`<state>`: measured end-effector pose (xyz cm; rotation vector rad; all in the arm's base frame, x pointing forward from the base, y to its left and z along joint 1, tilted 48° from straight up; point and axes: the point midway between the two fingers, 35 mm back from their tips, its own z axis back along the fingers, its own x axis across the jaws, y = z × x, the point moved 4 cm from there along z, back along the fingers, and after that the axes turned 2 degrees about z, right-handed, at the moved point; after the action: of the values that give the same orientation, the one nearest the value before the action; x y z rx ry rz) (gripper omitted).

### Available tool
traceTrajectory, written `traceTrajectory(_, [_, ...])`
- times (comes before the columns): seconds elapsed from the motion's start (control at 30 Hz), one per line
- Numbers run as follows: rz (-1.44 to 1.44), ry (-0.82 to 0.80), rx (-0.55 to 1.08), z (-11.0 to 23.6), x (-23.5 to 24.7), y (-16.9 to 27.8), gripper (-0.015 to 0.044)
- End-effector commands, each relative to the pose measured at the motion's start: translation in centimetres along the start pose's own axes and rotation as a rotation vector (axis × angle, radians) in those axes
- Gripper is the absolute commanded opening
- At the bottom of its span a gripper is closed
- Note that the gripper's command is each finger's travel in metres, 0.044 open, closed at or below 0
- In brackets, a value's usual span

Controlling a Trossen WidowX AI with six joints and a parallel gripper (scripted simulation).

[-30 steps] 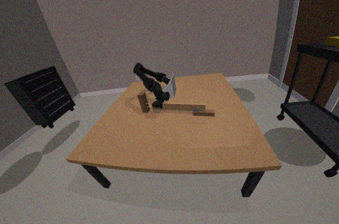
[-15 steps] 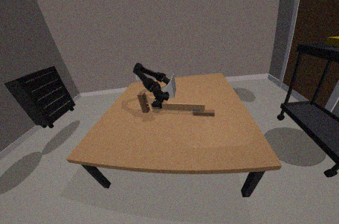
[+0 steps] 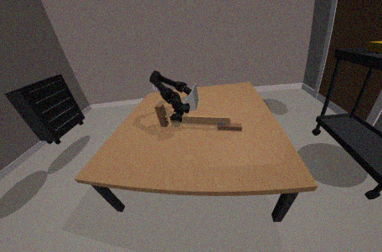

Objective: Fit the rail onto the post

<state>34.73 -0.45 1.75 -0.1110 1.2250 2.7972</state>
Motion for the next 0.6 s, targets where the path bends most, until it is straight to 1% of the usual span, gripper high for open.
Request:
traceTrajectory(0.0, [-0.001, 0.009, -0.003, 0.29, -0.10, 0.26, 0.0000])
traceTrajectory(0.57, [-0.001, 0.009, -0.002, 0.27, -0.08, 0.78, 0.0000])
